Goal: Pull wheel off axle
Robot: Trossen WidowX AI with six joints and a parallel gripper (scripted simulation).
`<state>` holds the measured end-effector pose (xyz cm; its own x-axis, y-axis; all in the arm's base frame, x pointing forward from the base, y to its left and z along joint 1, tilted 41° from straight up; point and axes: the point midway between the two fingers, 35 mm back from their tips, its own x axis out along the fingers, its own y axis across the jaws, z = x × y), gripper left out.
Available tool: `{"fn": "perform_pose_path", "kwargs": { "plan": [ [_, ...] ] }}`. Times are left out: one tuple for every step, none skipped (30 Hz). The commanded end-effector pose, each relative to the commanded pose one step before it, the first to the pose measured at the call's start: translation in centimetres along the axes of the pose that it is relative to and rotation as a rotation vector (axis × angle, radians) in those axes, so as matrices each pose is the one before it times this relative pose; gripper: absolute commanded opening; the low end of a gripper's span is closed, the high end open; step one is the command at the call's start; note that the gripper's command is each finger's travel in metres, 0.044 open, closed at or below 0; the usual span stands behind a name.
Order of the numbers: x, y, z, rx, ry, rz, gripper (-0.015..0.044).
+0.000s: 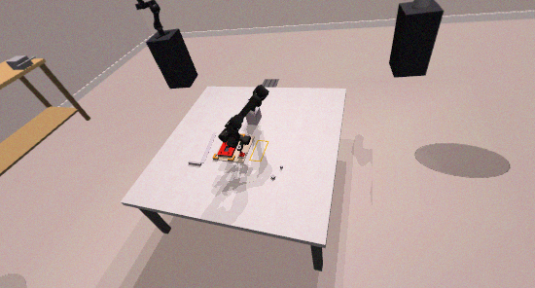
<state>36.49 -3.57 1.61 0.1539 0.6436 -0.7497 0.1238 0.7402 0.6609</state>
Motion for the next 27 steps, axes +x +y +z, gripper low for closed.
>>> {"fn": "perform_pose_path", "kwargs": {
  "plan": [
    [-1.473, -0.039, 0.108, -0.0045, -0.00636, -0.00477, 0.0000],
    [-0.623, 0.003, -0.041, 0.0001, 0.00001, -0.00009, 0.0000],
    [-0.572, 0.000, -0.062, 0.0001, 0.00002, 0.00001, 0.0000],
    [-0.352, -0.017, -0.062, 0.0000, 0.00002, 0.00004, 0.0000],
    [-0.088, -0.033, -0.025, 0.0000, 0.00001, 0.00000, 0.0000],
    [-0.030, -0.063, 0.009, 0.0000, -0.00001, -0.00002, 0.0000],
    [0.757, 0.026, 0.016, 0.0074, 0.00127, 0.00471, 0.0000],
    [-0.022, 0.218, -0.076, -0.0001, 0.00004, -0.00030, 0.0000],
    [-0.036, 0.362, -0.130, -0.0001, 0.00007, -0.00048, 0.0000],
    [-0.043, 0.444, -0.166, -0.0002, 0.00007, -0.00055, 0.0000],
    [-0.042, 0.441, -0.173, -0.0002, 0.00006, -0.00051, 0.0000],
    [-0.040, 0.437, -0.179, -0.0002, 0.00006, -0.00046, 0.0000],
    [-0.039, 0.433, -0.185, -0.0002, 0.00005, -0.00041, 0.0000],
    [-0.037, 0.429, -0.191, -0.0002, 0.00004, -0.00037, 0.0000],
    [-0.036, 0.424, -0.197, -0.0002, 0.00003, -0.00032, 0.0000],
    [-0.034, 0.420, -0.202, -0.0002, 0.00003, -0.00027, 0.0000],
    [-0.033, 0.414, -0.208, -0.0002, 0.00002, -0.00022, 0.0000],
    [-0.032, 0.411, -0.214, -0.0002, 0.00002, -0.00017, 0.0000],
    [-0.030, 0.406, -0.219, -0.0002, 0.00002, -0.00013, 0.0000],
    [-0.029, 0.401, -0.225, -0.0002, 0.00001, -0.00008, 0.0000],
    [-0.028, 0.396, -0.230, -0.0002, 0.00001, -0.00003, 0.0000],
    [-0.026, 0.391, -0.235, -0.0002, 0.00001, 0.00002, 0.0000],
    [-0.025, 0.386, -0.240, -0.0002, 0.00001, 0.00007, 0.0000],
    [-0.024, 0.381, -0.245, -0.0002, 0.00001, 0.00011, 0.0000],
    [-0.022, 0.375, -0.250, -0.0002, 0.00001, 0.00016, 0.0000],
    [-0.021, 0.370, -0.255, -0.0002, 0.00001, 0.00021, 0.0000],
    [-0.020, 0.364, -0.259, -0.0002, 0.00001, 0.00026, 0.0000]
  ]
}}
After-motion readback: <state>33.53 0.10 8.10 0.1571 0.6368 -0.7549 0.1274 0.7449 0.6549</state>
